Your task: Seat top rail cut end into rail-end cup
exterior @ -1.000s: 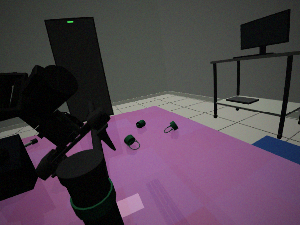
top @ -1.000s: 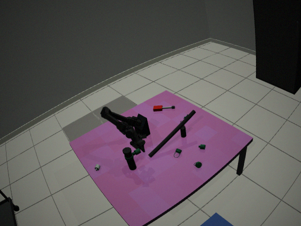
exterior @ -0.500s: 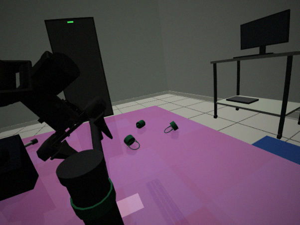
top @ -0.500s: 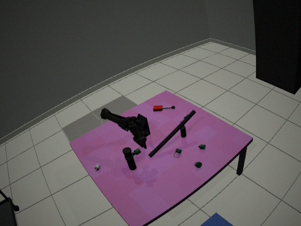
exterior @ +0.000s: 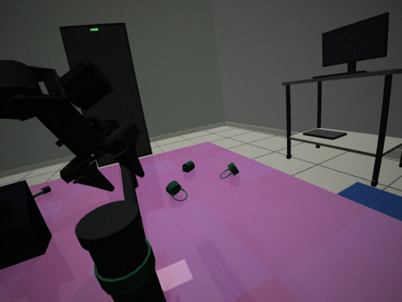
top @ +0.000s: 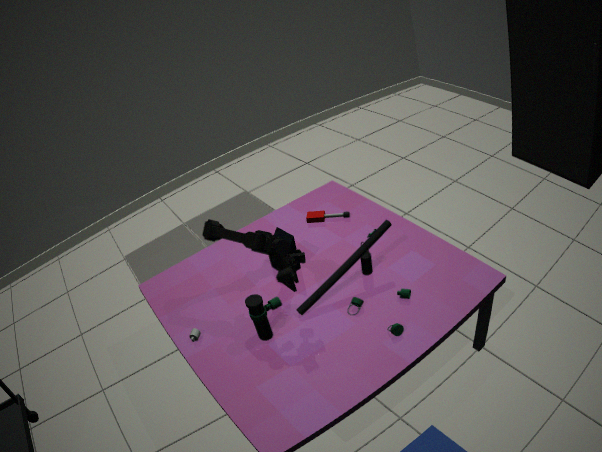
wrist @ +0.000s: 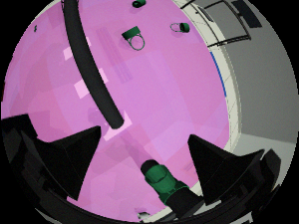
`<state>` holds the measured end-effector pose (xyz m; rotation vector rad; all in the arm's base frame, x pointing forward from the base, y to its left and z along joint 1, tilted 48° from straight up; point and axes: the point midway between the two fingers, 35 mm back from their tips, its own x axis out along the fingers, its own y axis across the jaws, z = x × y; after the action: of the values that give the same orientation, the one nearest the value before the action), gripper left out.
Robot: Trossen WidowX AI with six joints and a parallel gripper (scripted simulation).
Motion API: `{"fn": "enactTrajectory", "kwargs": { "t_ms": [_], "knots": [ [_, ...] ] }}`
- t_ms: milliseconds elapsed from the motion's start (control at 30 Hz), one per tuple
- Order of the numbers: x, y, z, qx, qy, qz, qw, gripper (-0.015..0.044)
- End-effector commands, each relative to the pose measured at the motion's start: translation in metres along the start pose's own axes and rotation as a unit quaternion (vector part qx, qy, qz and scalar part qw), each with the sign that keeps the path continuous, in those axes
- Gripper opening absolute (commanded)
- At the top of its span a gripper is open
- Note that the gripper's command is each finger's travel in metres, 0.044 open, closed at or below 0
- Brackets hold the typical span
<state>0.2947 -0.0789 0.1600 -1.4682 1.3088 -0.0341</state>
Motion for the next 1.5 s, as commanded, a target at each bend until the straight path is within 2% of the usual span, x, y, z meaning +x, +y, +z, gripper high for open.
{"fn": "enactTrajectory", "kwargs": {
  "t_ms": [0,300,700,1300,1467],
  "knots": [
    [-0.03,0.016,0.039,0.246,0.019,-0.013,0.969,0.044],
    [-0.048,0.023,0.057,0.372,0.017,-0.036,0.927,0.044],
    [-0.066,0.03,0.072,0.532,0.0,-0.066,0.844,0.044],
    [-0.066,0.03,0.072,0.532,0.0,-0.066,0.844,0.044],
    [-0.054,0.035,0.077,0.427,0.034,-0.044,0.902,0.044]
  ]
}}
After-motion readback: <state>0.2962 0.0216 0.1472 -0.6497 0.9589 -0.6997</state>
